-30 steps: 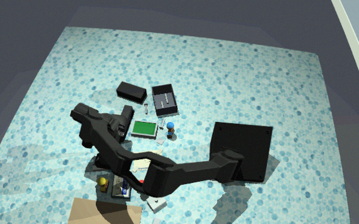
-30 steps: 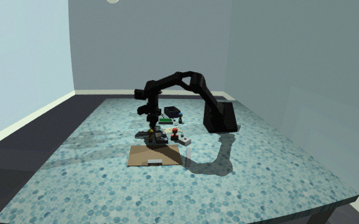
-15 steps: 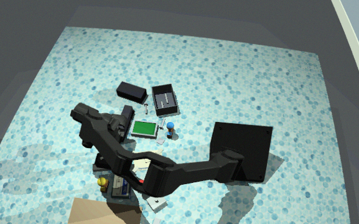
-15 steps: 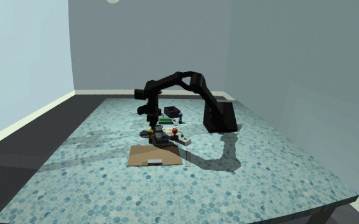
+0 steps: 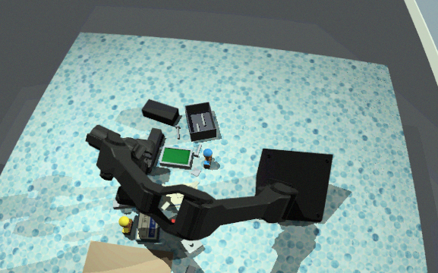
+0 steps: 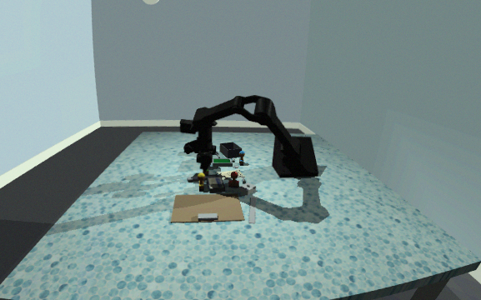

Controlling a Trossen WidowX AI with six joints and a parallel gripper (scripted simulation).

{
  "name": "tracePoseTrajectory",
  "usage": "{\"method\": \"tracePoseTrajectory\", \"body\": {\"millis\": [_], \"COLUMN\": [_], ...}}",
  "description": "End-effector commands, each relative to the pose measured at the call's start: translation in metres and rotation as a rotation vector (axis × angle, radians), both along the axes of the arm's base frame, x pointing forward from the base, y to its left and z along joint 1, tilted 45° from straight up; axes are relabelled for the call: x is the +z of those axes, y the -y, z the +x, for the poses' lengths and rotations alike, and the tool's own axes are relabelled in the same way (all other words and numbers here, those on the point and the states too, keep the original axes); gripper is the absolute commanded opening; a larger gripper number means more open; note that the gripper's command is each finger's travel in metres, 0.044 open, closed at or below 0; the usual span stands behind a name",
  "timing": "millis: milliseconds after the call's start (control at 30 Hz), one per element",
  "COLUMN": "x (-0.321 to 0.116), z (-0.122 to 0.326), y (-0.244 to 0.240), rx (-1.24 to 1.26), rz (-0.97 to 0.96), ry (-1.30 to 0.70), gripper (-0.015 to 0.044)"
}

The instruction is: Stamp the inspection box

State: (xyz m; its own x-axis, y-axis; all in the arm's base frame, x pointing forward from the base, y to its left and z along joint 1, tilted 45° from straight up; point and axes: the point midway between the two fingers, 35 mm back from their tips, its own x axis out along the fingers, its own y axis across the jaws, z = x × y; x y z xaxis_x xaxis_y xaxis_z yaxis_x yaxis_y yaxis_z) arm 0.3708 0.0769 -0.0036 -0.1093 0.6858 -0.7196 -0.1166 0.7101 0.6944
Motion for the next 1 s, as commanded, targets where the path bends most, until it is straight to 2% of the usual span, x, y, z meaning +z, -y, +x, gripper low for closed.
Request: {"method": "tracePoseTrajectory", "body": {"millis": [0, 967], "x": [0.002, 0.012], "z": [0.0, 0.003], "y": [0.001, 0.01], "rx": [0.002, 0.002], "rz": [0.001, -0.005], "ry": [0.0, 0.0], "gripper": [0.0, 0.0]}}
